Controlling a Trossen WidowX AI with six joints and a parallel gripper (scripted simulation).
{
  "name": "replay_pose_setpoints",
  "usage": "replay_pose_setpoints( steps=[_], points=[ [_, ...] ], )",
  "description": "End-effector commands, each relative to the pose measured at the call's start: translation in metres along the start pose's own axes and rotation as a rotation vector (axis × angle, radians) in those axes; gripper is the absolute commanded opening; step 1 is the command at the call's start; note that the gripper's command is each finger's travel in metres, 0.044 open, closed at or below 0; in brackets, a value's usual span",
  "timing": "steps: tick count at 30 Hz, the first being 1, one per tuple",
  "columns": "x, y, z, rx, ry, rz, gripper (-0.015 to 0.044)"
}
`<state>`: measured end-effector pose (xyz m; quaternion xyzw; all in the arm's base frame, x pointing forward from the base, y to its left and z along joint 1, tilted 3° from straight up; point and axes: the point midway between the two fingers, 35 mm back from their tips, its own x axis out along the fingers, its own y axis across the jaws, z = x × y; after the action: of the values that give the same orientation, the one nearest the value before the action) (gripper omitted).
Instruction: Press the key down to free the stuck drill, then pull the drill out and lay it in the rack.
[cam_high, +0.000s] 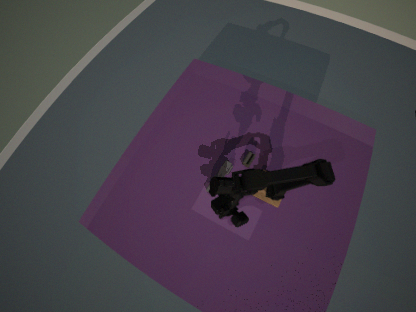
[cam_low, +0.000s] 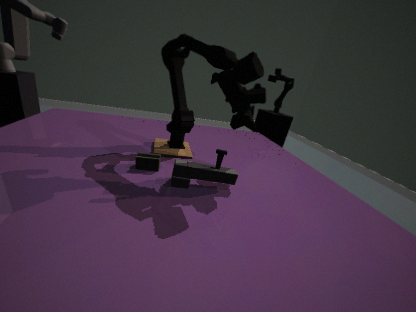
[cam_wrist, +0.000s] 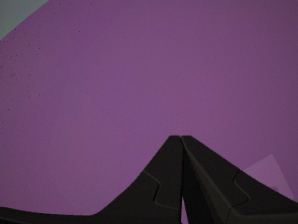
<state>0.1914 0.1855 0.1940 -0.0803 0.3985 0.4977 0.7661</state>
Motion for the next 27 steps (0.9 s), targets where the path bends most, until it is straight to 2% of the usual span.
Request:
replay_pose_setpoints(
  steps=[1, 9, 27],
  points=[
    [-0.020, -0.076, -0.007, 0.546, 0.213, -0.314, 0.0000],
    [-0.059, -0.143, -0.033, 1.054, 0.398, -0.684, 0.0000],
    [-0.053, -0.146, -0.038, 1.059, 0.400, -0.687, 0.0000]
  ],
)
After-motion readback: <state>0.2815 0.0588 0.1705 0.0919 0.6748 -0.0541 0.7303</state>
